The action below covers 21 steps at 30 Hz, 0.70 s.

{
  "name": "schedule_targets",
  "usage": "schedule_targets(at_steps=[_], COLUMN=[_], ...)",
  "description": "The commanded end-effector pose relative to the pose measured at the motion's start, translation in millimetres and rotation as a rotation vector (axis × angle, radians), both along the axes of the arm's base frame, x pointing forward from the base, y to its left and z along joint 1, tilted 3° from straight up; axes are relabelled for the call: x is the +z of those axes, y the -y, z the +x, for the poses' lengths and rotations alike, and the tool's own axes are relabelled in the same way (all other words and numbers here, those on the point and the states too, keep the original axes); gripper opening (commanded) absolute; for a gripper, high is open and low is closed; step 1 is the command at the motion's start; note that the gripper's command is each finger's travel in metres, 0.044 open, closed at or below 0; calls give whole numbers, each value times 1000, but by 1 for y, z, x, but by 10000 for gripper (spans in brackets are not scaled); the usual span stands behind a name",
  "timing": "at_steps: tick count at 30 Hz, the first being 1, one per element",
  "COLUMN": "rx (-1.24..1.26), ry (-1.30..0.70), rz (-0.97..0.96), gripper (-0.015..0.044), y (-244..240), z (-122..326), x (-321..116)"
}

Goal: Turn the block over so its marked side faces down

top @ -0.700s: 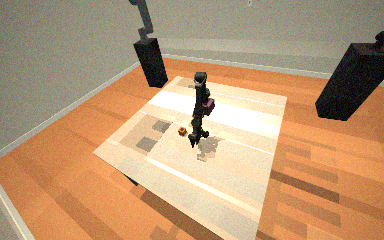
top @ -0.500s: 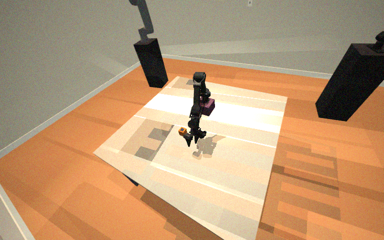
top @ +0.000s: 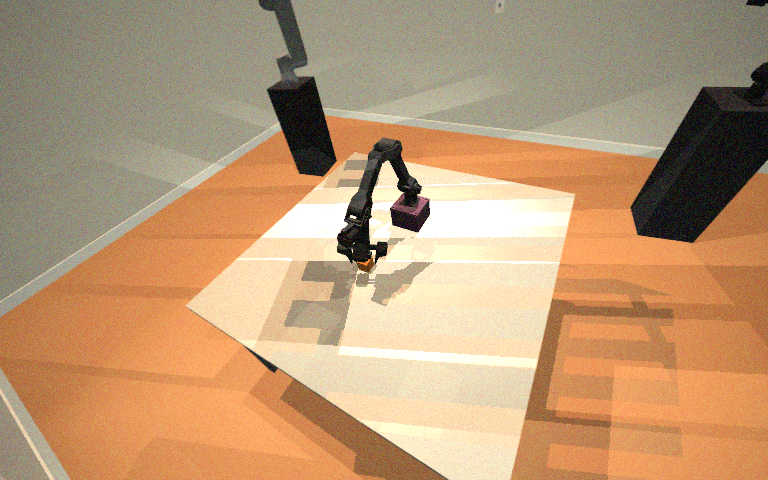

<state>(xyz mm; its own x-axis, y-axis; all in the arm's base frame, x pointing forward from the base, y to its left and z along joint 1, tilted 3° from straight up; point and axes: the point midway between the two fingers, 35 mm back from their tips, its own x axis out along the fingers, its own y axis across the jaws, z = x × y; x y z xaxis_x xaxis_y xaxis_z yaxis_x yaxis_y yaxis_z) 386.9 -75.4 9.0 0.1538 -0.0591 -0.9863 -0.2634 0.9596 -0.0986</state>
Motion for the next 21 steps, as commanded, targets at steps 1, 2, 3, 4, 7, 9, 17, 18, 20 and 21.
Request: schedule_targets(at_steps=[1,2,3,4,7,9,17,18,20,21], rx=[-427,-427,-427,-427,-427,-427,-427,-427,-427,-427], ry=[-152,-152,-152,-152,-152,-152,-153,-153,-153,-153], rz=[93,93,93,93,93,93,94,94,94,94], gripper=[440,440,440,440,440,440,440,440,440,440], y=[27,27,27,27,27,27,26,26,26,26], z=[-40,-40,-40,-40,-40,-40,-42,-42,-42,-42], x=[31,31,31,31,31,31,-4,-4,-6,-11])
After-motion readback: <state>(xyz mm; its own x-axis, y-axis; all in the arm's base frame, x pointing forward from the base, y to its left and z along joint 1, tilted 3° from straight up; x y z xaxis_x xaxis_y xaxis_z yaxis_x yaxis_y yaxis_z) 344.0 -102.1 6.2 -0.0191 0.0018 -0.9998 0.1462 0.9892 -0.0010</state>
